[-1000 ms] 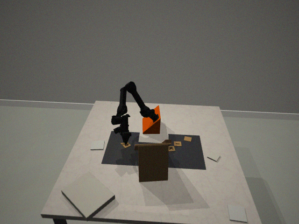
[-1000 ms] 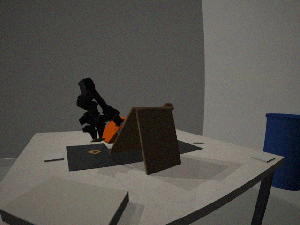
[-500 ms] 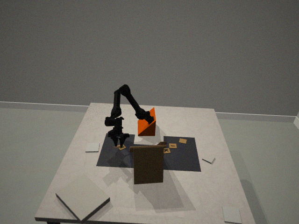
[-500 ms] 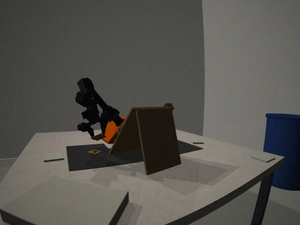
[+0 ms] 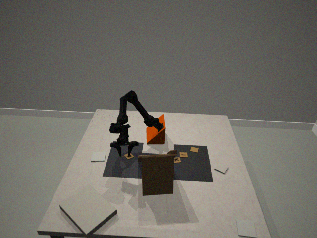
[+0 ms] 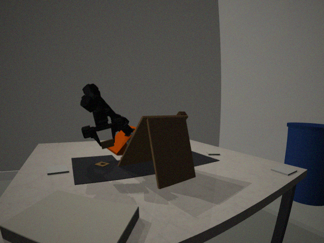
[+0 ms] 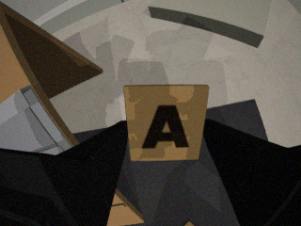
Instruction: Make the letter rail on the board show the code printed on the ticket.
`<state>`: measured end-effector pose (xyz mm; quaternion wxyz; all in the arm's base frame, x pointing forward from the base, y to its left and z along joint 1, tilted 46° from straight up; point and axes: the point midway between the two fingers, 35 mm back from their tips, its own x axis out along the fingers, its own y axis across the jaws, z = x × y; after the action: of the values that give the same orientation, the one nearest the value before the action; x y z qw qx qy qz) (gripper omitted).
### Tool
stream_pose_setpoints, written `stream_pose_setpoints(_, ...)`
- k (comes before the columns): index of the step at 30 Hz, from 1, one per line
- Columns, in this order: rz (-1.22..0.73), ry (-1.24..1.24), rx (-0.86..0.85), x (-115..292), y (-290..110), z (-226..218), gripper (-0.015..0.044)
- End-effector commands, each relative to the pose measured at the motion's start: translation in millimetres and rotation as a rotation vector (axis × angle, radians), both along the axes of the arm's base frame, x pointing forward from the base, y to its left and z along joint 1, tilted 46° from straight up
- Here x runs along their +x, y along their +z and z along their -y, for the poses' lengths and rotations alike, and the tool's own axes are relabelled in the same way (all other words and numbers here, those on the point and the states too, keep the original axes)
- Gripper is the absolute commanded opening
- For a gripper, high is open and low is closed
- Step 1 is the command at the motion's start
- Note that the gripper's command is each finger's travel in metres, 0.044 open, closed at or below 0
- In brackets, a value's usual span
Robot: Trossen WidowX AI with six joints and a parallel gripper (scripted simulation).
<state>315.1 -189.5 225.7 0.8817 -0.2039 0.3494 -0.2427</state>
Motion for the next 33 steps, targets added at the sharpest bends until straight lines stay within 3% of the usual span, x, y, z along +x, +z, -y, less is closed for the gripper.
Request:
stream_pose_setpoints(1,-0.051,0.089,-0.077,10.6,4.3,-2.9,0.0)
stream_pose_setpoints(8,-0.131,0.233,-0.221,25.4,13.9,-8.3,0.0)
stream_pose_setpoints(33,-0.133,0.237,-0.224,24.5,10.8,-12.4,0.0)
